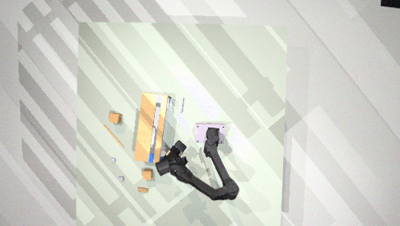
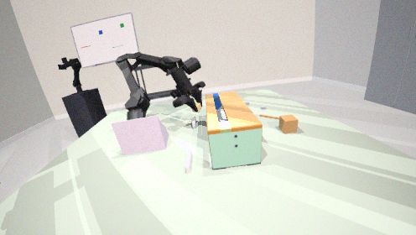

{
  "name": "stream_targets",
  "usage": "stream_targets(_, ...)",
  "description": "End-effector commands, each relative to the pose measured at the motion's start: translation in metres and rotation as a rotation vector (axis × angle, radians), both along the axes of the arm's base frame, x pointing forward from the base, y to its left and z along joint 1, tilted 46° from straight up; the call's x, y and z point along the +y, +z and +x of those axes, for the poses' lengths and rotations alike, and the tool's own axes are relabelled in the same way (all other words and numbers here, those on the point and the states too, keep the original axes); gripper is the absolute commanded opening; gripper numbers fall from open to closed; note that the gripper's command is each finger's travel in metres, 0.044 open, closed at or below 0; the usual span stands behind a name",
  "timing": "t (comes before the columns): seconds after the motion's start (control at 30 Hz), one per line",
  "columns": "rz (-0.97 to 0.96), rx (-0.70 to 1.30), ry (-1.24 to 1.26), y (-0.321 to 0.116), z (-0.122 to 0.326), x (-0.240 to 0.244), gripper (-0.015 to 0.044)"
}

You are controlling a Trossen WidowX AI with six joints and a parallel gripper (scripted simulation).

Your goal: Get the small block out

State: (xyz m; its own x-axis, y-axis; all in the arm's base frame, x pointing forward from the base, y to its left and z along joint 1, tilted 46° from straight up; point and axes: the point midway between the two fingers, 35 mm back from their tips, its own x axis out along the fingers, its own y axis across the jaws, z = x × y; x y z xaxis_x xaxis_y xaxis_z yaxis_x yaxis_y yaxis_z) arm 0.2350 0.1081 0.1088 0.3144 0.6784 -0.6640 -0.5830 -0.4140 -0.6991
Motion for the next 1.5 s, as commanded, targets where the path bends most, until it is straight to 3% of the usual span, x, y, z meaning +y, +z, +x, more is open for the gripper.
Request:
stream_targets(0.0, 0.061, 0.124, -0.108, 0.001, -0.001, -0.002, 0.0000)
stream_targets(1.47, 0.622, 1.452, -1.257, 0.013, -0.010, -0.030, 0.0000)
